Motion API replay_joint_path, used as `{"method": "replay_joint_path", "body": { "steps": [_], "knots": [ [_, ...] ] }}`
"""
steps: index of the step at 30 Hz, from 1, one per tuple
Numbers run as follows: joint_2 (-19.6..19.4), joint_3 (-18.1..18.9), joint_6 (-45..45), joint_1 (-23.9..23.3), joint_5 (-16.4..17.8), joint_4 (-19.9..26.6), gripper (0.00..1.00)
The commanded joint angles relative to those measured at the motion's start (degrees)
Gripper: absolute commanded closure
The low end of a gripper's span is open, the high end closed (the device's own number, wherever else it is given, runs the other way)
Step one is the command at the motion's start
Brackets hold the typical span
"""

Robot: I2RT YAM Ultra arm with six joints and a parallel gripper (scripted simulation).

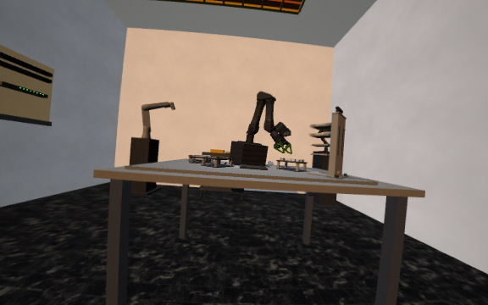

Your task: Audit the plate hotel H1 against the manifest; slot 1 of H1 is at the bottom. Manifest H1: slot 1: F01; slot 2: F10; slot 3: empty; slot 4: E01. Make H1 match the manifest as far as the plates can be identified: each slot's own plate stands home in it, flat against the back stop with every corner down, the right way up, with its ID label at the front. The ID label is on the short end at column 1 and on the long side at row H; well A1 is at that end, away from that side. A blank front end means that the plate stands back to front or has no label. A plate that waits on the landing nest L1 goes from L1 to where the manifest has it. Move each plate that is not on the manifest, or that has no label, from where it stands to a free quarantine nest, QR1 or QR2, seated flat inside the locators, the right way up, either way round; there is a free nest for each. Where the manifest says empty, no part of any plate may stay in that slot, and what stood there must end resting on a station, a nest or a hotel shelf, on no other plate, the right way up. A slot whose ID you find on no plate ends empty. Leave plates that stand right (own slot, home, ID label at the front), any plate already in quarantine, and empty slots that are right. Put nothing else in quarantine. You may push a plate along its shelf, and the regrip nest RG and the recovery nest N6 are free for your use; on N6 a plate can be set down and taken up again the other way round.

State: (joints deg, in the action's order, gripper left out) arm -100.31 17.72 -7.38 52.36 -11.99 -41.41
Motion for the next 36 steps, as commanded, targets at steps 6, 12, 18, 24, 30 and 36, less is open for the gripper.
{"method": "replay_joint_path", "body": {
  "steps": [6,12,18,24,30,36],
  "knots": [
    [-0.9,-1.1,-0.3,0.3,-0.5,-5.1,0.00],
    [-2.1,-2.4,-0.6,0.6,-0.7,-7.5,0.00],
    [-3.9,-3.6,-0.8,1.0,-1.0,-10.5,0.00],
    [-6.5,-3.9,-0.7,0.9,-1.0,-13.3,0.00],
    [-9.1,-4.1,-0.8,1.0,-1.0,-16.2,0.00],
    [-11.2,-4.2,-0.8,1.0,-1.0,-18.3,0.00]
  ]
}}
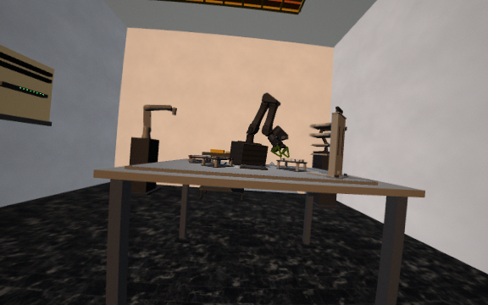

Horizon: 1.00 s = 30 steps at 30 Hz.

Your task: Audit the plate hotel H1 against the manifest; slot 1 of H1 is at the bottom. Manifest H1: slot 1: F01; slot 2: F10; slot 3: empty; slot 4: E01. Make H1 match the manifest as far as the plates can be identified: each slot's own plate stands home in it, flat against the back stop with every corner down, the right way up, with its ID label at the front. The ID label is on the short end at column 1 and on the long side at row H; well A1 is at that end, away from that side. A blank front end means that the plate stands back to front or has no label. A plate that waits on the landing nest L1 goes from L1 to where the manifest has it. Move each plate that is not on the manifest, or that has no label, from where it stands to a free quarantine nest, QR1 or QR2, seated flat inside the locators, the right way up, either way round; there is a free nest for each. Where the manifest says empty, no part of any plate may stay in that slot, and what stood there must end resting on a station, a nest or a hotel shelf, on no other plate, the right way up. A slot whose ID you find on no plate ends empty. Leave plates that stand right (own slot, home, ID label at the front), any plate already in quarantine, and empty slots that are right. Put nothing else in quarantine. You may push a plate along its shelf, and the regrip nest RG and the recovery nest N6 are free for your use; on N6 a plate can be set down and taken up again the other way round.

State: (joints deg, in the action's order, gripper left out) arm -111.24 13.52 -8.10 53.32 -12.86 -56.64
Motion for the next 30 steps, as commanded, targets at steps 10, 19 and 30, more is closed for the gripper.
{"method": "replay_joint_path", "body": {
  "steps": [10,19,30],
  "knots": [
    [-4.7,-0.2,-0.1,0.0,-0.1,-7.7,0.00],
    [-8.2,-0.1,-0.1,0.1,-0.2,-11.1,0.00],
    [-12.4,0.0,-0.1,0.1,-0.2,-15.2,0.00]
  ]
}}
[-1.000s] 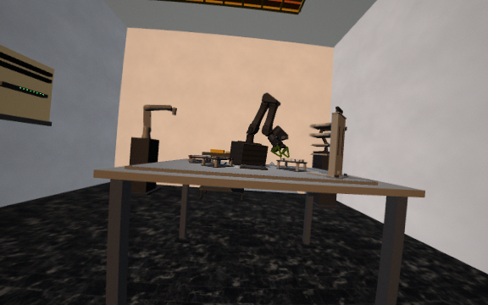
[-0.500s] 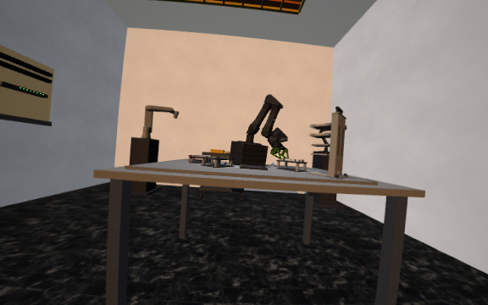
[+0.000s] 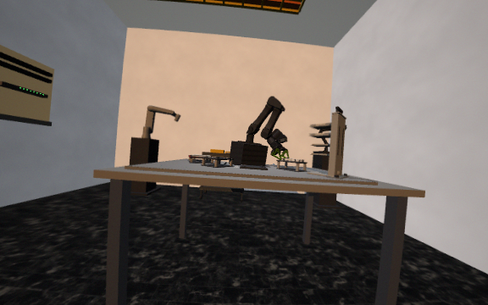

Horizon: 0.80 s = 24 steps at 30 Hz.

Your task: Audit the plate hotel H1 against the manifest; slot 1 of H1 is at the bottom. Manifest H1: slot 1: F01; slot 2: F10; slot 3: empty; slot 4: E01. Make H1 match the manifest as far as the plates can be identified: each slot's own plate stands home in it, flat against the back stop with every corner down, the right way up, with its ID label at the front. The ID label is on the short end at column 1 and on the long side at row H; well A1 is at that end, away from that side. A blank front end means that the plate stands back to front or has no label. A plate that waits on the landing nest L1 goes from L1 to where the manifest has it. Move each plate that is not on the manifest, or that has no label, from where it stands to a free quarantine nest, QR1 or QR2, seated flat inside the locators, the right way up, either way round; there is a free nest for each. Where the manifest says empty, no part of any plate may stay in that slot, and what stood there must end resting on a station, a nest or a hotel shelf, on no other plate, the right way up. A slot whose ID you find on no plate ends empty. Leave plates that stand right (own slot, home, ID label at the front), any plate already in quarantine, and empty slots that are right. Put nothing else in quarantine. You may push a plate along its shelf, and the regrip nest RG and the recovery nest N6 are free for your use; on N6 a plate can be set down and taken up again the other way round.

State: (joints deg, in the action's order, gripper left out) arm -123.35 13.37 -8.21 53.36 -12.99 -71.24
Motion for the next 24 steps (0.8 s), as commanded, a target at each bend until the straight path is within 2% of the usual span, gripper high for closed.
{"method": "replay_joint_path", "body": {
  "steps": [1,11,12,24],
  "knots": [
    [-0.3,0.2,0.0,0.0,0.0,-0.6,0.00],
    [-0.3,0.1,0.0,0.0,0.0,-0.6,0.00],
    [-0.3,0.1,0.0,0.0,0.0,-0.6,0.14],
    [-0.3,0.2,0.0,0.0,0.0,-0.6,0.14]
  ]
}}
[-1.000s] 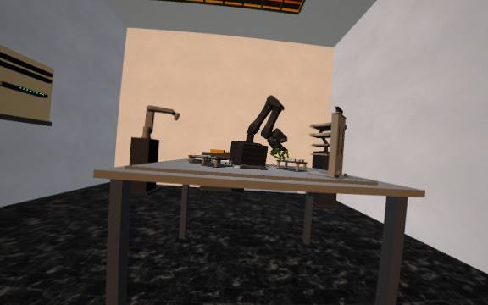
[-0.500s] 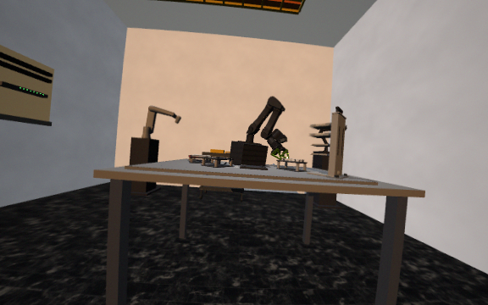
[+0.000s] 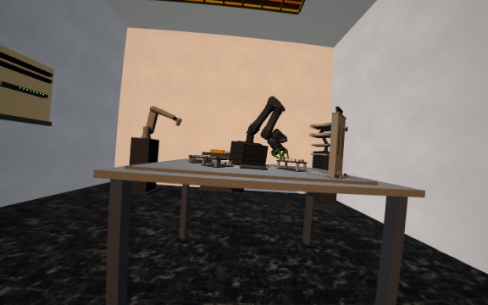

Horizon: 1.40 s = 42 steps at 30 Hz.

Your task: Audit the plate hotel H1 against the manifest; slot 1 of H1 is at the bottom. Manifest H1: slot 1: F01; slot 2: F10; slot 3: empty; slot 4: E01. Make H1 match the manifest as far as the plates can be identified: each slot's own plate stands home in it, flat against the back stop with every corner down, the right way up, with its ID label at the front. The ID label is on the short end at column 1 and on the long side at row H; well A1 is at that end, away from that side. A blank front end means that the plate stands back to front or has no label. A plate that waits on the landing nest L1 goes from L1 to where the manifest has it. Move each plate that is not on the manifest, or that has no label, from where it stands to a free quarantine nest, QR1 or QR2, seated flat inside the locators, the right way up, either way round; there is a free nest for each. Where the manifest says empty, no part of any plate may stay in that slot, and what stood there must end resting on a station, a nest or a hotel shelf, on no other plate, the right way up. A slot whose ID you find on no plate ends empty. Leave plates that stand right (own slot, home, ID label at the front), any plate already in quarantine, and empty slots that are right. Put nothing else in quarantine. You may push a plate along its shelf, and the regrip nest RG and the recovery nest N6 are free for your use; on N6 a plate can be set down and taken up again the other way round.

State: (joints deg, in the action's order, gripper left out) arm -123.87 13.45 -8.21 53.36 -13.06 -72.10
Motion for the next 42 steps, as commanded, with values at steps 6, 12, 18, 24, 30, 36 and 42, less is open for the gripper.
{"method": "replay_joint_path", "body": {
  "steps": [6,12,18,24,30,36,42],
  "knots": [
    [0.2,0.1,0.0,0.0,0.0,0.2,0.14],
    [0.4,0.0,0.0,0.0,0.0,0.4,0.14],
    [1.4,-0.1,0.0,0.1,0.0,1.2,0.14],
    [3.5,-0.5,-0.1,0.2,-0.1,3.1,0.14],
    [6.1,-0.8,-0.1,0.2,-0.1,5.2,0.14],
    [8.0,-1.0,-0.2,0.3,-0.2,6.9,0.14],
    [11.0,-1.3,-0.2,0.4,-0.3,9.7,0.14]
  ]
}}
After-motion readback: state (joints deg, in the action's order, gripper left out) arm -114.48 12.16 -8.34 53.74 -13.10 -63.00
